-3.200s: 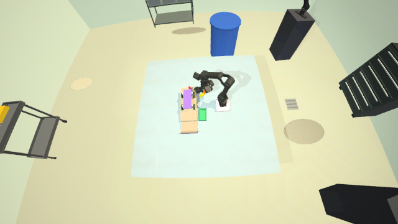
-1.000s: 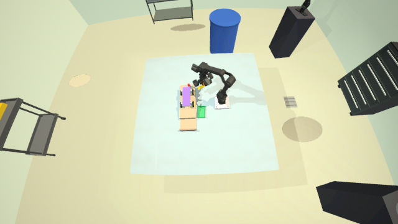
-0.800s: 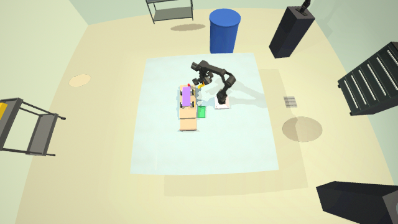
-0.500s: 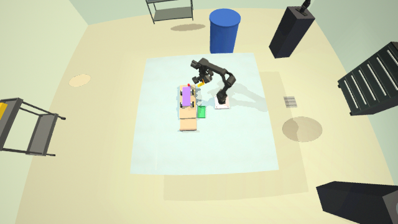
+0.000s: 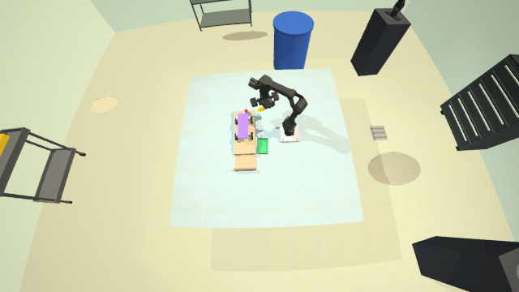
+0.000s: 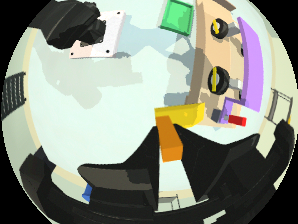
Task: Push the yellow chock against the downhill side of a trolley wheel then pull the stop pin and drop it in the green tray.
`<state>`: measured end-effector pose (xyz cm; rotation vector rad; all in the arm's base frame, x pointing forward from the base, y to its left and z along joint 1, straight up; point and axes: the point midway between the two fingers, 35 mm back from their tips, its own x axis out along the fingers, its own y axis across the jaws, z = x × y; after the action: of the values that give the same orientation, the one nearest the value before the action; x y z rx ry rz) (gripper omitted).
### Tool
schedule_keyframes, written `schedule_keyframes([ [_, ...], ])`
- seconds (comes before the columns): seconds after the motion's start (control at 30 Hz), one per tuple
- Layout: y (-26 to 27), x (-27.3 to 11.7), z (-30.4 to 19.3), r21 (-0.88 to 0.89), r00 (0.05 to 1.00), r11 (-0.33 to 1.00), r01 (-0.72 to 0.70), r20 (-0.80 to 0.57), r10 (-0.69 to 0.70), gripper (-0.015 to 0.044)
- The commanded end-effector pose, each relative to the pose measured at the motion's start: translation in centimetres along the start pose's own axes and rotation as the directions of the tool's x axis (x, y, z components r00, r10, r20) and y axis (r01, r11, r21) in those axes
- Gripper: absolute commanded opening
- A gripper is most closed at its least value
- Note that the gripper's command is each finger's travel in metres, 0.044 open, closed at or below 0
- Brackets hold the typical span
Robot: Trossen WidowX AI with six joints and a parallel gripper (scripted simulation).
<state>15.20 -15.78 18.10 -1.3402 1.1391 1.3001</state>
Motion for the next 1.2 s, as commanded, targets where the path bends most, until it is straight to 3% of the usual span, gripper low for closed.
schedule_keyframes([
  [0.0,0.00,-0.02,0.07,0.143,1.000,0.990,-0.001,0.003,0.001,0.0000],
  [0.53,0.00,-0.02,0.07,0.642,1.000,0.767,-0.003,0.002,0.002,0.0000],
  [0.73,0.00,-0.02,0.07,0.729,1.000,0.684,-0.003,0.002,0.002,0.0000],
  [1.17,0.00,-0.02,0.07,0.951,1.000,0.311,-0.004,0.003,0.002,0.0000],
])
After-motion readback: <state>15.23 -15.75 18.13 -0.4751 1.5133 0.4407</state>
